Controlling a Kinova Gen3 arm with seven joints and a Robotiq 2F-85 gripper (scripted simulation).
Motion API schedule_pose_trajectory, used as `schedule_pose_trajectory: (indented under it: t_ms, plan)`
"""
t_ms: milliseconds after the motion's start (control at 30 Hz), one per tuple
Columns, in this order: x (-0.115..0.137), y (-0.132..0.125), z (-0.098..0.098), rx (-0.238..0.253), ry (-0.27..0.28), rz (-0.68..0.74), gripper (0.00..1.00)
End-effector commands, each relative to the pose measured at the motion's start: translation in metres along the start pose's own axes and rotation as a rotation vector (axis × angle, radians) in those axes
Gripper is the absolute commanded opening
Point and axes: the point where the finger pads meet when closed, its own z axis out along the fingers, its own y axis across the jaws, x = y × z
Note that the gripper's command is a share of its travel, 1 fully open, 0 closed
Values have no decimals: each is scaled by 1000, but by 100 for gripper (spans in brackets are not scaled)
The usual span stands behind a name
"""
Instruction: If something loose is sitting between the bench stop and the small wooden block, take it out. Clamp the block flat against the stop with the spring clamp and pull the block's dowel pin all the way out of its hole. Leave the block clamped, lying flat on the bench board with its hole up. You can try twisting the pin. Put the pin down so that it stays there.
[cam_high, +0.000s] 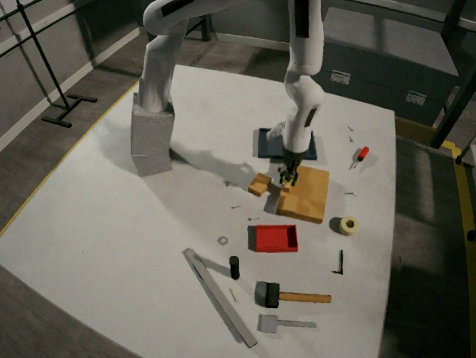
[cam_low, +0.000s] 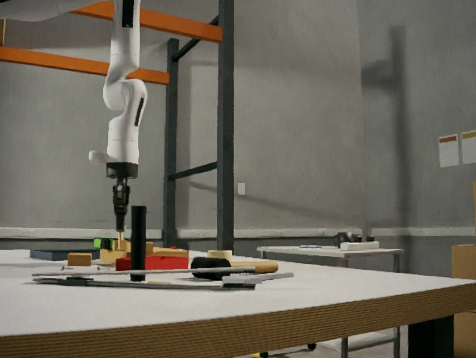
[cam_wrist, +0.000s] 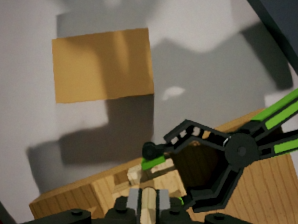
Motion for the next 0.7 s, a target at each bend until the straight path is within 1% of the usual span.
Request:
schedule_pose_trajectory:
  t_ms: [0,667]
  plan:
    - [-1,0,-1,1,-2,25,10]
    - [-1,0,-1,0,-2,179,10]
